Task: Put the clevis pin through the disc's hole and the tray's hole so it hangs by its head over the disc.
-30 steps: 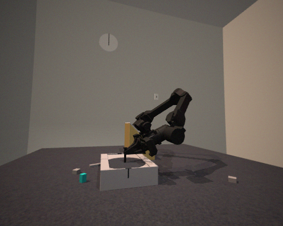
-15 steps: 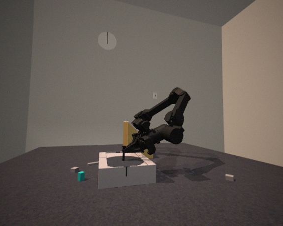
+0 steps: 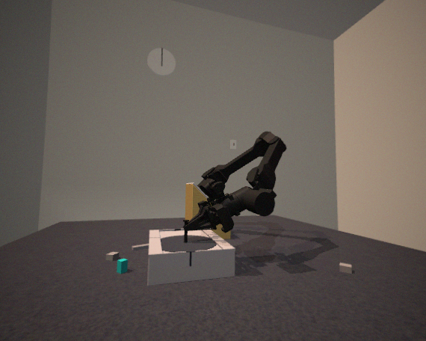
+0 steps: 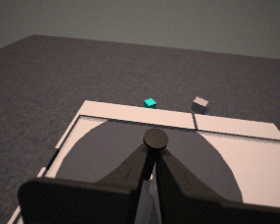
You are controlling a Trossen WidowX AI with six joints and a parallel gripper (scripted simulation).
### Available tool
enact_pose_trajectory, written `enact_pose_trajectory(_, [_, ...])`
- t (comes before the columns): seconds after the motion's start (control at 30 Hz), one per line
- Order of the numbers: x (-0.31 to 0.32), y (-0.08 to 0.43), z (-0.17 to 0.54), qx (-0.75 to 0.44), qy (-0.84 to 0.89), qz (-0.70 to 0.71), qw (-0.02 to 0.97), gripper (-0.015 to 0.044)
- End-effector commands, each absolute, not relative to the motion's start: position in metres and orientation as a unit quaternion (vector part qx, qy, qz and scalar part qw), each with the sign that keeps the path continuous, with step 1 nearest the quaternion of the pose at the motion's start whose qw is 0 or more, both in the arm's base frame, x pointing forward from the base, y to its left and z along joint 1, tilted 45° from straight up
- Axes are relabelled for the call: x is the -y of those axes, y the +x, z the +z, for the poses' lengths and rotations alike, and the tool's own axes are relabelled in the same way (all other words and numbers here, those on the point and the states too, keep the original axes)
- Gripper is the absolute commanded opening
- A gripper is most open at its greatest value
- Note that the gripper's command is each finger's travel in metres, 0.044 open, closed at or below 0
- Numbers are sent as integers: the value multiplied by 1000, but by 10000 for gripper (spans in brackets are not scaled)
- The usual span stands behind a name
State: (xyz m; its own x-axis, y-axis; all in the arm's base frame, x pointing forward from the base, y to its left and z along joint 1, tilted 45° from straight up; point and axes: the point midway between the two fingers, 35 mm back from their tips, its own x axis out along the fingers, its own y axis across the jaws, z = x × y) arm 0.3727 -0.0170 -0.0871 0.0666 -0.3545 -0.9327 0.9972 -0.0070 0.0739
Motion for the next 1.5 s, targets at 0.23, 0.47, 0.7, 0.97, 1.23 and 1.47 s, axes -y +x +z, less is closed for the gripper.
enact_pose_trajectory(0.23, [19, 369, -89, -387, 427, -565, 590, 0])
enact_pose_trajectory(0.47, [20, 369, -91, -393, 424, -563, 591, 0])
enact_pose_trajectory(0.7, [21, 368, -91, -395, 420, -563, 592, 0])
enact_pose_trajectory(0.97, [20, 370, -91, -394, 412, -566, 596, 0])
enact_pose_trajectory(1.23, [19, 371, -90, -387, 411, -569, 598, 0])
enact_pose_trajectory(1.47, [18, 372, -89, -382, 414, -571, 598, 0])
